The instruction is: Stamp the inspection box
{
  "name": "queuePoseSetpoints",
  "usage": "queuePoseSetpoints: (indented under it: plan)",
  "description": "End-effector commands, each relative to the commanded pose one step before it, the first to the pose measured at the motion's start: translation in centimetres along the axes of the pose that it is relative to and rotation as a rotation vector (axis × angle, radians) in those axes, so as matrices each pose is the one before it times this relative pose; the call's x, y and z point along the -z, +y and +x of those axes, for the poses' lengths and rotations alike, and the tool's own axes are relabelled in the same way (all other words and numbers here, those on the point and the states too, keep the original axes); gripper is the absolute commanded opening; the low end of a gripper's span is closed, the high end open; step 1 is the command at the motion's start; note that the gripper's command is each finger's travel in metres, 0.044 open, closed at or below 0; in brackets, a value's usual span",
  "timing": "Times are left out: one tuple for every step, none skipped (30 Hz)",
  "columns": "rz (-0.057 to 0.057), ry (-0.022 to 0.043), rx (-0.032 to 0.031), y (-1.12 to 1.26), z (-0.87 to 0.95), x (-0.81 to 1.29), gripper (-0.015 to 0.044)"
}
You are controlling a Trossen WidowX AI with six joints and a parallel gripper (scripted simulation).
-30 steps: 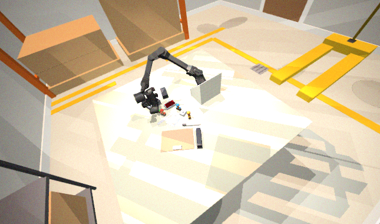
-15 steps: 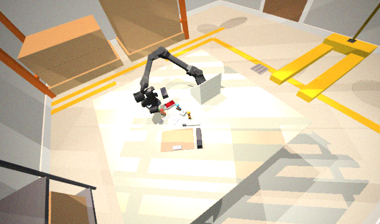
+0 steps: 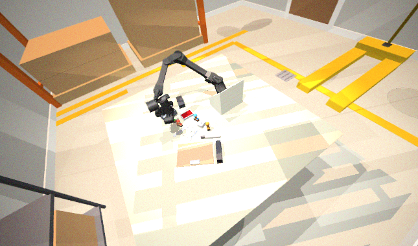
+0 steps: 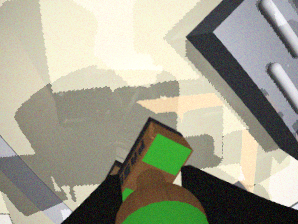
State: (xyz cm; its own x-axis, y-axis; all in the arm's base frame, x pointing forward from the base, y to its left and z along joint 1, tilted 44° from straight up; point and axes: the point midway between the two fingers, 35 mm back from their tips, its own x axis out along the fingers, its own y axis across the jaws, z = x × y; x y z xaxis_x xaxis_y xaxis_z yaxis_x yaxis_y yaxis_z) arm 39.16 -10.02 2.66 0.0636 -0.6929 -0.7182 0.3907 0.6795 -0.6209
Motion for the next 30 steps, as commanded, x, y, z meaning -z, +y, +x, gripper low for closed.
queuePoseSetpoints:
  plan:
    - [0.0025, -0.00041, 0.0043, -0.081, -0.256, -0.017, 0.0]
    - [0.0, 0.00002, 0.00001, 0.0, -0.049, 0.0, 0.0]
    - [0.0, 0.00002, 0.00001, 0.0, -0.049, 0.0, 0.0]
    - [0.0, 0.00002, 0.00001, 0.0, -0.049, 0.0, 0.0]
    - [0.0, 0.00002, 0.00001, 0.0, -0.049, 0.0, 0.0]
    - [0.0, 0.00002, 0.00001, 0.0, -0.049, 0.0, 0.0]
    - [0.0, 0.00002, 0.00001, 0.0, -0.049, 0.0, 0.0]
    - [0.0, 0.00002, 0.00001, 0.0, -0.049, 0.0, 0.0]
    - [0.0, 0.00002, 0.00001, 0.0, -0.049, 0.0, 0.0]
    - [0.0, 0.00002, 0.00001, 0.0, -0.049, 0.0, 0.0]
    - [0.0, 0.00002, 0.00001, 0.0, -0.049, 0.001, 0.0]
    - [0.0, 0.00001, 0.00001, 0.0, -0.049, 0.001, 0.0]
    - [0.0, 0.00001, 0.00001, 0.0, -0.049, 0.001, 0.0]
    - [0.0, 0.00001, 0.00001, 0.0, -0.049, 0.001, 0.0]
    - [0.0, 0.00001, 0.00001, 0.0, -0.049, 0.001, 0.0]
    - [0.0, 0.00001, 0.00002, 0.0, -0.049, 0.001, 0.0]
    - [0.0, 0.00001, 0.00002, 0.0, -0.049, 0.001, 0.0]
    - [0.0, 0.00001, 0.00002, 0.0, -0.049, 0.001, 0.0]
    - [0.0, 0.00001, 0.00002, 0.0, -0.049, 0.001, 0.0]
    - [0.0, 0.00001, 0.00002, -0.001, -0.049, 0.001, 0.0]
    - [0.0, 0.00001, 0.00002, -0.001, -0.049, 0.001, 0.0]
    - [0.0, 0.00001, 0.00002, -0.001, -0.049, 0.001, 0.0]
    - [0.0, 0.00001, 0.00002, -0.001, -0.049, 0.001, 0.0]
    - [0.0, 0.00001, 0.00002, -0.001, -0.049, 0.001, 0.0]
    - [0.0, 0.00001, 0.00002, -0.001, -0.049, 0.001, 0.0]
    - [0.0, 0.00001, 0.00002, -0.001, -0.049, 0.001, 0.0]
    - [0.0, 0.00001, 0.00002, -0.001, -0.049, 0.001, 0.0]
    - [0.0, 0.00001, 0.00002, -0.001, -0.049, 0.001, 0.0]
    - [0.0, 0.00001, 0.00003, -0.001, -0.049, 0.001, 0.0]
    - [0.0, 0.00001, 0.00003, -0.001, -0.049, 0.002, 0.0]
